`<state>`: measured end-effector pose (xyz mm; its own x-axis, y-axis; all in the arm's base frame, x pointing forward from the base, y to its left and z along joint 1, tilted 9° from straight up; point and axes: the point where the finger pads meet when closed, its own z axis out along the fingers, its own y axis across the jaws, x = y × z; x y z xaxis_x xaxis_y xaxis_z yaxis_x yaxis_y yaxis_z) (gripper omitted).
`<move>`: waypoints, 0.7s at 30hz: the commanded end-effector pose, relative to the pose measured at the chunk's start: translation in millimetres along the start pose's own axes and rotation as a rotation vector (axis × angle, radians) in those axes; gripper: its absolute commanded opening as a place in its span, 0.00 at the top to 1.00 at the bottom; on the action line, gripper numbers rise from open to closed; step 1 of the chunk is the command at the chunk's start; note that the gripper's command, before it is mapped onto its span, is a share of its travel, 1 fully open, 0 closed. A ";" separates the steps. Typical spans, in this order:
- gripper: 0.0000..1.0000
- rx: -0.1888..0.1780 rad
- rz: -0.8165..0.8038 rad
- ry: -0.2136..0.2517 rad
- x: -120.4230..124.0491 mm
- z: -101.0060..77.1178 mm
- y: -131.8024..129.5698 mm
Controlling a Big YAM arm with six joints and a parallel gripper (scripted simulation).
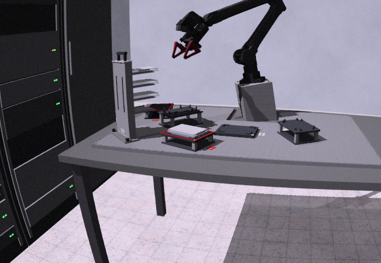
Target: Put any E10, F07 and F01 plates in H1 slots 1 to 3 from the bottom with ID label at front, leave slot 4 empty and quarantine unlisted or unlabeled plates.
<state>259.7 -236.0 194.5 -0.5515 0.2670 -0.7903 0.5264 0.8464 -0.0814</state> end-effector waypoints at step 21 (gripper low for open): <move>0.00 0.020 -0.007 -0.092 -58.1 21.6 -9.5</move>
<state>281.2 -249.4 178.9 -0.5573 0.2721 -0.7844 0.5246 0.8477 -0.0787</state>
